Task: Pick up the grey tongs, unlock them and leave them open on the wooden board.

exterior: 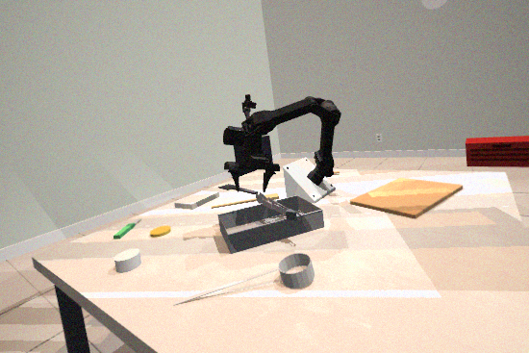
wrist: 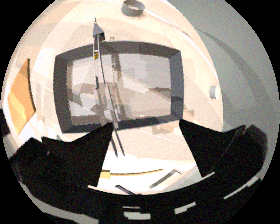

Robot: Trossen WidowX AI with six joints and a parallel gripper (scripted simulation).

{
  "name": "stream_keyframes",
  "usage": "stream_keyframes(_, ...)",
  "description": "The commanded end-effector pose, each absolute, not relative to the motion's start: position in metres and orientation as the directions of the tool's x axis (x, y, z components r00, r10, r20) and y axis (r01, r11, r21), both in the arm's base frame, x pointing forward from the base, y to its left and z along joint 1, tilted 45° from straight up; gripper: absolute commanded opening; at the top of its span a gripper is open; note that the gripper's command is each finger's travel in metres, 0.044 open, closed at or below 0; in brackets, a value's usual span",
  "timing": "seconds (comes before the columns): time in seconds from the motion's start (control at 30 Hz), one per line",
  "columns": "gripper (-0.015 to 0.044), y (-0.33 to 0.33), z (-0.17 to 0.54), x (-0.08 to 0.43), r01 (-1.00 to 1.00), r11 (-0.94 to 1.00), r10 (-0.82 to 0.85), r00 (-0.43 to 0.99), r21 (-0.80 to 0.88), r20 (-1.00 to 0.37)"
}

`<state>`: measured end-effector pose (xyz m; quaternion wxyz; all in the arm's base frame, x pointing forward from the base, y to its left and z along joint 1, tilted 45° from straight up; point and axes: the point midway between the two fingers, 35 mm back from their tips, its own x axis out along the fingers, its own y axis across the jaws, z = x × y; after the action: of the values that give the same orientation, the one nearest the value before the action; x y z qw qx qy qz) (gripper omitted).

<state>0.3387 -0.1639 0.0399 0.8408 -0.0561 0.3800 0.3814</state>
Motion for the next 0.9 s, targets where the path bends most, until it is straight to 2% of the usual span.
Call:
stream_keyframes(0.0,0.044,-0.101,0.071,0.325,-0.797,0.525,0.682,0.182,0.301,-0.708)
stream_keyframes(0.87,0.044,-0.093,0.056,0.328,-0.8,0.517,0.684,0.172,0.305,-0.709)
